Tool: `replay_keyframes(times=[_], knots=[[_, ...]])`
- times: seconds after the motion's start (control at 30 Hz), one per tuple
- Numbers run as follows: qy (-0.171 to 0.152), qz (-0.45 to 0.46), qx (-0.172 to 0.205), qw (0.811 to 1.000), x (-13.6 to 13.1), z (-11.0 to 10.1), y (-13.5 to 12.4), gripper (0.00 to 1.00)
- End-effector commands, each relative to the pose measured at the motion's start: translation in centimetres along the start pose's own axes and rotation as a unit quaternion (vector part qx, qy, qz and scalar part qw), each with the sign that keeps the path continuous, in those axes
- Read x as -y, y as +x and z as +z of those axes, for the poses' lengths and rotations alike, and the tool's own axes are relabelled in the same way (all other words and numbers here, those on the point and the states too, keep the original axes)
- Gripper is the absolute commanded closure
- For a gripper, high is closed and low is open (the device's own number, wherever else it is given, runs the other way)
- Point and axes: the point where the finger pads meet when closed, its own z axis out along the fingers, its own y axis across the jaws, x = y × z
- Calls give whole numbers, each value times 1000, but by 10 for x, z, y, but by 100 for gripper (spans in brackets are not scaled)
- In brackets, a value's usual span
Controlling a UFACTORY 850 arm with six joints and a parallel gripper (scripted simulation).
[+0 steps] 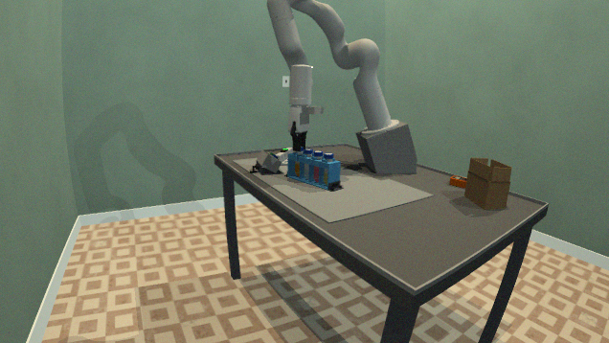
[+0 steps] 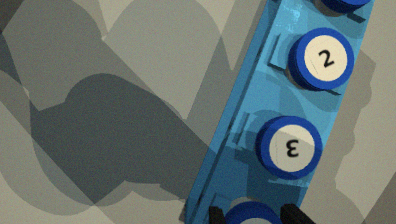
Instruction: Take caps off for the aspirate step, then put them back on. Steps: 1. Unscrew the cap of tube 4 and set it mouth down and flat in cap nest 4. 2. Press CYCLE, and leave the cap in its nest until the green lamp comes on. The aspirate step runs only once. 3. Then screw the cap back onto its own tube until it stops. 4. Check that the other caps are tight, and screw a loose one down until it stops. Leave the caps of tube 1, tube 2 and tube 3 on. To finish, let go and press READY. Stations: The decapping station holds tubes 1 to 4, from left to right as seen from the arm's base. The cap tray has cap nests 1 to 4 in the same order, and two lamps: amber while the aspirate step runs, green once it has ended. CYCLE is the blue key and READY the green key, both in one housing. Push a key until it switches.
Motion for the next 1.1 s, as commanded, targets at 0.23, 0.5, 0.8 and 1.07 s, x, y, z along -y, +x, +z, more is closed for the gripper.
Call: replay_keyframes(times=[0.23,0.5,0.8,1.07], knots=[[0,50,0,999,0,0,0,100],[0,182,0,983,0,1,0,100],[0,296,0,955,0,1,0,100],[0,383,0,924,0,1,0,100]])
